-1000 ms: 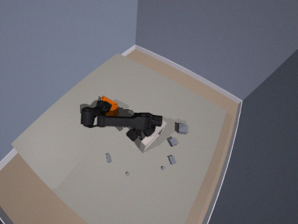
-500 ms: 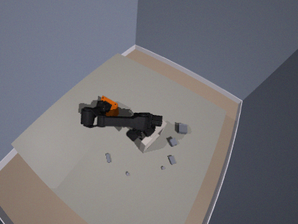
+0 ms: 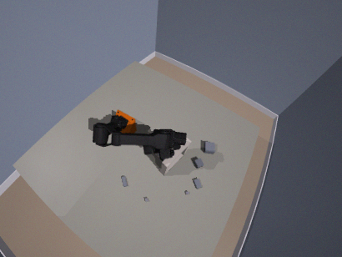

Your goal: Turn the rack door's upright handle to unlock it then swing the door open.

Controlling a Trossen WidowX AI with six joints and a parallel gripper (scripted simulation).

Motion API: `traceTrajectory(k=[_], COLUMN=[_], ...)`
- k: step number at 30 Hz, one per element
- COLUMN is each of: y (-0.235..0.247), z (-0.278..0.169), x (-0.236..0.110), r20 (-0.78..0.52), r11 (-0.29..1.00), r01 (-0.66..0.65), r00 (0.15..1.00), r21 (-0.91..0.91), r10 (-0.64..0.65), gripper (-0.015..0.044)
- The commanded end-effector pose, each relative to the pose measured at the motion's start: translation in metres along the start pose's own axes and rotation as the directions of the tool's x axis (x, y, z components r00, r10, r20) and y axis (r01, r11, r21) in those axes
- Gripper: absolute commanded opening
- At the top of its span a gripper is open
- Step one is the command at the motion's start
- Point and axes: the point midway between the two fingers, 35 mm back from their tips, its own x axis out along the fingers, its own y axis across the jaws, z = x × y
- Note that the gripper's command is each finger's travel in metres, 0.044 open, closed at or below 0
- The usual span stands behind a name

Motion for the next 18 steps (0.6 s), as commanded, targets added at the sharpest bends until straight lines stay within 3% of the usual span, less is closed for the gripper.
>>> traceTrajectory(k=[1,9,18], y=[0.0,0.0,0.0], z=[0.0005,0.0005,0.0005], x=[-0.0001,0.0,0.0], r20=[0.002,0.002,0.002], r11=[0.98,0.829,0.509], r01=[-0.002,-0.002,-0.002], r00=[1.0,1.0,1.0], r21=[0.198,0.559,0.861], r10=[0.001,0.001,0.001], gripper=[0.0012,0.0012,0.0012])
